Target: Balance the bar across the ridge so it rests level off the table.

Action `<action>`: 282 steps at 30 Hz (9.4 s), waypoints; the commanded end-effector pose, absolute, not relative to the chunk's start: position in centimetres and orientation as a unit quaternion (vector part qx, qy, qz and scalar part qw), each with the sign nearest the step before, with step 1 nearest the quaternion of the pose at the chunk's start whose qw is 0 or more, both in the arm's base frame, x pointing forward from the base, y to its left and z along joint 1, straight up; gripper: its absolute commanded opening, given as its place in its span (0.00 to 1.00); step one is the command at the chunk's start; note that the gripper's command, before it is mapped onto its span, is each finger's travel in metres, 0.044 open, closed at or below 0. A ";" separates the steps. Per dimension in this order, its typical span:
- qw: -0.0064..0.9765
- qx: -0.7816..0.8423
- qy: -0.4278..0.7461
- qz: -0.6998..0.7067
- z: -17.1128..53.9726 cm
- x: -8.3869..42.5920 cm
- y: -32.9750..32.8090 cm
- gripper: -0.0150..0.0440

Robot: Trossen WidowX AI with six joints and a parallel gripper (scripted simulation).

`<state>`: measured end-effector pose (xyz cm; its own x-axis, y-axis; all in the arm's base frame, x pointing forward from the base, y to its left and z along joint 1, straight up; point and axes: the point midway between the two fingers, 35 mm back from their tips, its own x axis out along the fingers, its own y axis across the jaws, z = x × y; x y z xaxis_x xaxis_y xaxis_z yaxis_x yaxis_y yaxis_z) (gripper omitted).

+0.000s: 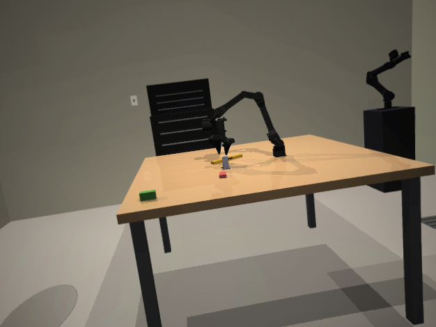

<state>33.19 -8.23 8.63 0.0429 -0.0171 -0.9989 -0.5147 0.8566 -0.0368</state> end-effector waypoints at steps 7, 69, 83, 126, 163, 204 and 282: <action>0.691 -0.197 0.670 0.185 7.3 33.1 -8.1 0.79; 0.692 -0.198 0.670 0.182 8.9 33.6 -8.3 0.25; 0.692 -0.198 0.670 0.184 12.5 33.5 -8.2 0.25; 0.644 -0.321 0.621 0.310 17.2 35.9 -0.1 0.25; 0.537 -0.479 0.511 0.470 17.3 35.3 13.7 0.25; 0.527 -0.489 0.502 0.480 13.0 34.7 14.9 0.25; 0.527 -0.489 0.502 0.480 12.1 34.7 14.9 0.25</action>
